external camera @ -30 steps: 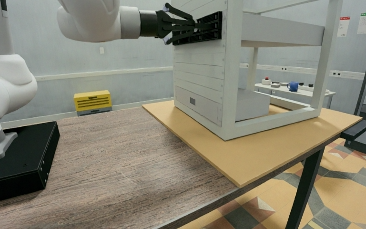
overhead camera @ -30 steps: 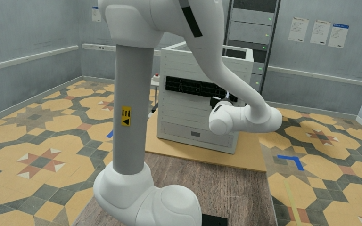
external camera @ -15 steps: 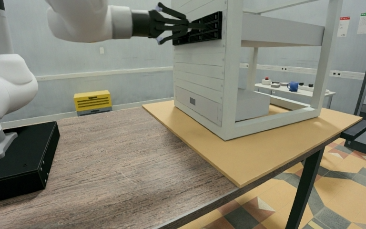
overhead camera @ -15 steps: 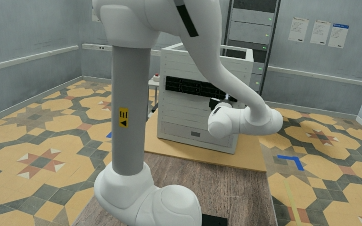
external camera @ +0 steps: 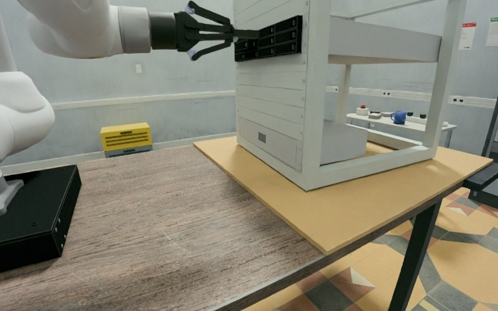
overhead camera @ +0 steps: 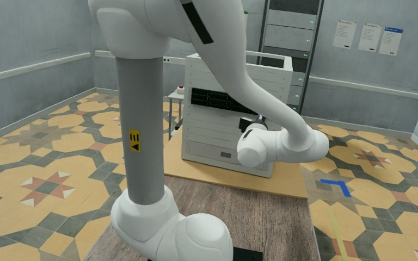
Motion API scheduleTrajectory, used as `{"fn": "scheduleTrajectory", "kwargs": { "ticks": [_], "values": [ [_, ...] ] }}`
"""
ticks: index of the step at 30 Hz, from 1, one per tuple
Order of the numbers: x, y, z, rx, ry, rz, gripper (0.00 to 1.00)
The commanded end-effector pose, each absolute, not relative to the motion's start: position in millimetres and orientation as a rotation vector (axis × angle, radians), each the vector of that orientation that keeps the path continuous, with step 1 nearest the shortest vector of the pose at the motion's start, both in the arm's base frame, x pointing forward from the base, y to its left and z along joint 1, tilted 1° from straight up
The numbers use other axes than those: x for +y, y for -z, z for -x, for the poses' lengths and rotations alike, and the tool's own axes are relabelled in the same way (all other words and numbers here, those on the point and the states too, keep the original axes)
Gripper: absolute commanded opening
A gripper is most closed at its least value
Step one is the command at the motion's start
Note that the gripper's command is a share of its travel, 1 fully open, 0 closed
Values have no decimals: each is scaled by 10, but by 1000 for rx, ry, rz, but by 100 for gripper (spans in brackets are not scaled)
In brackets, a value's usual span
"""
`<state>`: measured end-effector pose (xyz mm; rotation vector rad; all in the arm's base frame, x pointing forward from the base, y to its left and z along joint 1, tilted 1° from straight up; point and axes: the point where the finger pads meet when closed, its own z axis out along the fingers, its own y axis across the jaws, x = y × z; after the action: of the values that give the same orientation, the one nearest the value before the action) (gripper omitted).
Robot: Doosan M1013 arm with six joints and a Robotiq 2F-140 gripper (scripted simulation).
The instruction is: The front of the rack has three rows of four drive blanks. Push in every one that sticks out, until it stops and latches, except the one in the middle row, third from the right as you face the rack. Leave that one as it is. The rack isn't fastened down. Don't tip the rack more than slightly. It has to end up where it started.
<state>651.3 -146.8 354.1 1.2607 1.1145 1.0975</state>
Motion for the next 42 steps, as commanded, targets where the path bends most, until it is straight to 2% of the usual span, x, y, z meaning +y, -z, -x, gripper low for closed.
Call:
{"fn": "scheduleTrajectory", "kwargs": {
  "ticks": [1, 24, 42],
  "values": [
    [-1467, -3548, -6508, 1114, -1098, -1260, 10],
    [-1120, -3588, -6554, 1114, -1098, -1260, 10],
    [-262, -3687, -6669, 1114, -1098, -1260, 10]
  ]
}}
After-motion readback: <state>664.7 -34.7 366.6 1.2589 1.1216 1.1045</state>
